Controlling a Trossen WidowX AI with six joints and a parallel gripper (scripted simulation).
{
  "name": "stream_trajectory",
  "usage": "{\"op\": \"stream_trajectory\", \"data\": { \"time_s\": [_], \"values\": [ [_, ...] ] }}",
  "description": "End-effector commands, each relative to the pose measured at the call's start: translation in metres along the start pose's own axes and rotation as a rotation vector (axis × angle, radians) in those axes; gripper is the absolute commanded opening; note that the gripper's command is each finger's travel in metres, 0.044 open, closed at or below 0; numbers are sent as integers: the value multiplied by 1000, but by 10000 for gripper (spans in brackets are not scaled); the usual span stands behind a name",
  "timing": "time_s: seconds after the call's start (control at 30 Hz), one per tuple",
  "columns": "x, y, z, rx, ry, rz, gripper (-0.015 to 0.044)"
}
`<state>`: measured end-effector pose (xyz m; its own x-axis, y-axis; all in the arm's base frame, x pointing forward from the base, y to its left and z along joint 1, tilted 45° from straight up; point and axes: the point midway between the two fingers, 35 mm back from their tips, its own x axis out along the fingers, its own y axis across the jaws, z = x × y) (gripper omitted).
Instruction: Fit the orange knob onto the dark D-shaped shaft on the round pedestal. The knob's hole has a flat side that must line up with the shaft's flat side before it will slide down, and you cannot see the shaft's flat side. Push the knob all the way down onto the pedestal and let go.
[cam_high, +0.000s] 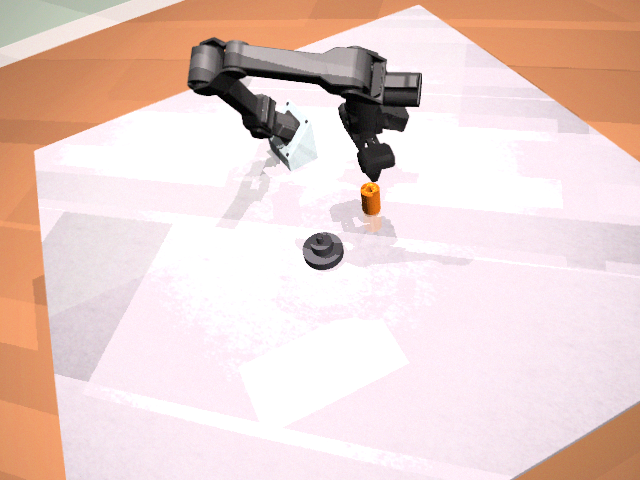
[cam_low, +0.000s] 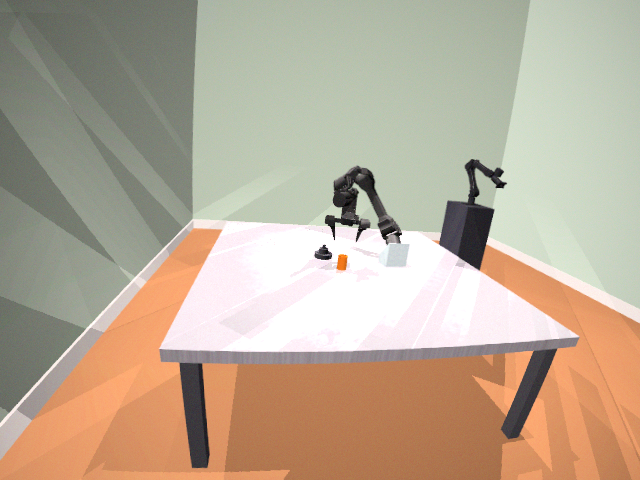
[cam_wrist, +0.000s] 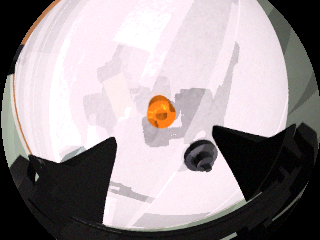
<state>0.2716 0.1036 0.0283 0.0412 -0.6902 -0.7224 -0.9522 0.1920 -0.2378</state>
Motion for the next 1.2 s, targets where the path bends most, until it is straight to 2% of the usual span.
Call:
{"op": "stream_trajectory", "data": {
  "time_s": [0.0, 0.1, 0.47, 0.53, 0.83, 0.97, 1.17],
  "values": [
    [0, -1, -1, 4, 11, -3, 440],
    [0, -1, -1, 139, 11, -4, 440],
    [0, -1, -1, 1180, 8, -10, 440],
    [0, -1, -1, 1299, 7, -10, 440],
    [2, -1, -1, 1314, 7, -10, 440],
    [34, -2, -1, 1315, 7, -11, 440],
    [49, -2, -1, 1315, 7, -12, 440]
  ]
}}
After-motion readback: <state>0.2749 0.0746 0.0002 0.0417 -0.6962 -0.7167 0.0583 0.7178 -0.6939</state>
